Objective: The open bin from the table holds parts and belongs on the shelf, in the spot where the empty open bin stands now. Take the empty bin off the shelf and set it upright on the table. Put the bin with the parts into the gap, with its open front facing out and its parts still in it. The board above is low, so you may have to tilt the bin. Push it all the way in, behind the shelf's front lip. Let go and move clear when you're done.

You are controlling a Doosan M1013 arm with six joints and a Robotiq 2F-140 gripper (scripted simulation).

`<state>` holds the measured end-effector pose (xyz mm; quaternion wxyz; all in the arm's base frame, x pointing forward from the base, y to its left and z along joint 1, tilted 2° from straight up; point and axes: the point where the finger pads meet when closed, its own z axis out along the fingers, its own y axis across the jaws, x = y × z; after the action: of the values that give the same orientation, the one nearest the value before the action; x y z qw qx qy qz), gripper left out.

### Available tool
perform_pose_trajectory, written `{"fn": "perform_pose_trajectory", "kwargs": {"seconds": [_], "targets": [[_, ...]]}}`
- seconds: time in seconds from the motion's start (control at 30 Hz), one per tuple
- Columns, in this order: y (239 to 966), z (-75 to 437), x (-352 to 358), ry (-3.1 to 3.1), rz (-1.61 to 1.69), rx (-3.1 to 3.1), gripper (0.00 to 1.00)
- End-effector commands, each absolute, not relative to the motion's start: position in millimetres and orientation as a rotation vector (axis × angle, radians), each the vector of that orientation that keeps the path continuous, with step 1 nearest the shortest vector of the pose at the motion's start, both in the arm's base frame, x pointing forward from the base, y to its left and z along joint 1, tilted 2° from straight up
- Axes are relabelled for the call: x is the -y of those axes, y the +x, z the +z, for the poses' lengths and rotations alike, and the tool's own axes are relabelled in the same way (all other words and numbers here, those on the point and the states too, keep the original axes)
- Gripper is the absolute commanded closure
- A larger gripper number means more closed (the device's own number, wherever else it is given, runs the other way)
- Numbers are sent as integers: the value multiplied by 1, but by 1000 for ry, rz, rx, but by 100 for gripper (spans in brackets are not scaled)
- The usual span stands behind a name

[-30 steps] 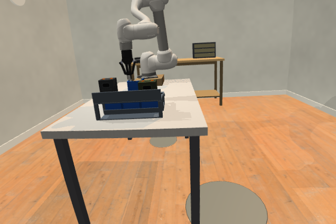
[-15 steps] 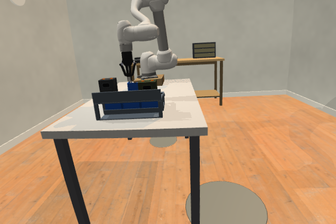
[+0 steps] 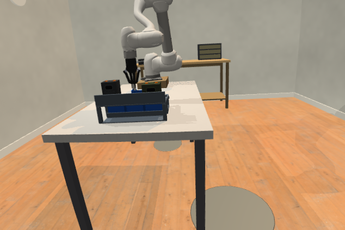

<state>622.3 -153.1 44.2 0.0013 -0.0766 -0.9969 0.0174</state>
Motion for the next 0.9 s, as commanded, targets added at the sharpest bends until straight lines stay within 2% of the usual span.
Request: {"fn": "perform_pose_trajectory", "kwargs": {"seconds": [0.0, 0.87], "targets": [[622, 33, 153, -240, 54, 3130, 90], [622, 15, 154, -240, 54, 3130, 90]]}}
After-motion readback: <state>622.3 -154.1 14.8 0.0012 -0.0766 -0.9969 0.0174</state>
